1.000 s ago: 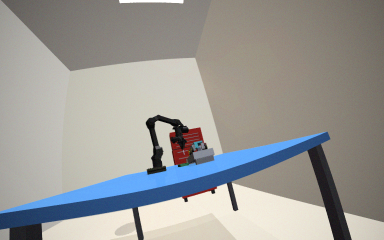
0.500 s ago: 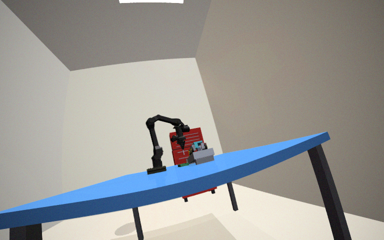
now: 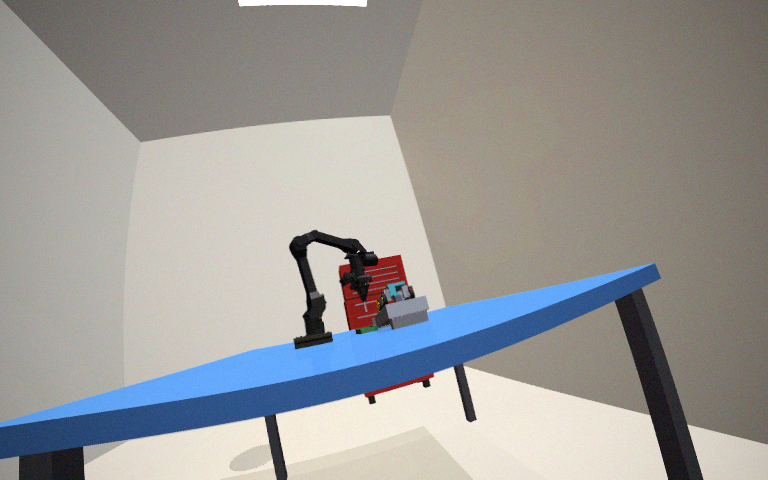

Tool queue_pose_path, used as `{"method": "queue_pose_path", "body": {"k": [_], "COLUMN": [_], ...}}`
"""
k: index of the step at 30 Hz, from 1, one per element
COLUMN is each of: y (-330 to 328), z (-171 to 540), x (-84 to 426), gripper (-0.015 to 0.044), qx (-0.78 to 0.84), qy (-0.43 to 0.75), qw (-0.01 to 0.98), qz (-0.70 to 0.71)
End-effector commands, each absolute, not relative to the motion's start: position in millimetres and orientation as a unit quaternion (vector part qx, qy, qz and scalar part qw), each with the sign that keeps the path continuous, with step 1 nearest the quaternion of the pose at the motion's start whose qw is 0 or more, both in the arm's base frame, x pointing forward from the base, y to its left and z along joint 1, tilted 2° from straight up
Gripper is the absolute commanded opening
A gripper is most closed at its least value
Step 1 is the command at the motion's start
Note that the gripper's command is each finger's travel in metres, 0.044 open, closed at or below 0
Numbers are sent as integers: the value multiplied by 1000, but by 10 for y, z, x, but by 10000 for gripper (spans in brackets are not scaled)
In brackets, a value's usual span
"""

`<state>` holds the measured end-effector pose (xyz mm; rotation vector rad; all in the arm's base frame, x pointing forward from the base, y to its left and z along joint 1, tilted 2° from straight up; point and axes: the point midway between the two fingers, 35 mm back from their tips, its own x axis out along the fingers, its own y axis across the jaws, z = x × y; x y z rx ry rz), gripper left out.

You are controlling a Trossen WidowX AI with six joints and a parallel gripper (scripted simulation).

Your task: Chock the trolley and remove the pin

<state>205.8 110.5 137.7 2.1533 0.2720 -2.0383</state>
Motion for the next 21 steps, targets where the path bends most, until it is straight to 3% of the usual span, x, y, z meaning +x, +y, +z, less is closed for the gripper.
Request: {"method": "queue_pose_path", "body": {"k": [1,21], "y": [1099,1239], "z": [1302,883], "x": [1961,1908], "gripper": [0,0], "qx": [720,709], "qy": [92,153], "qw": [80,20], "qz": [-684,-688]}}
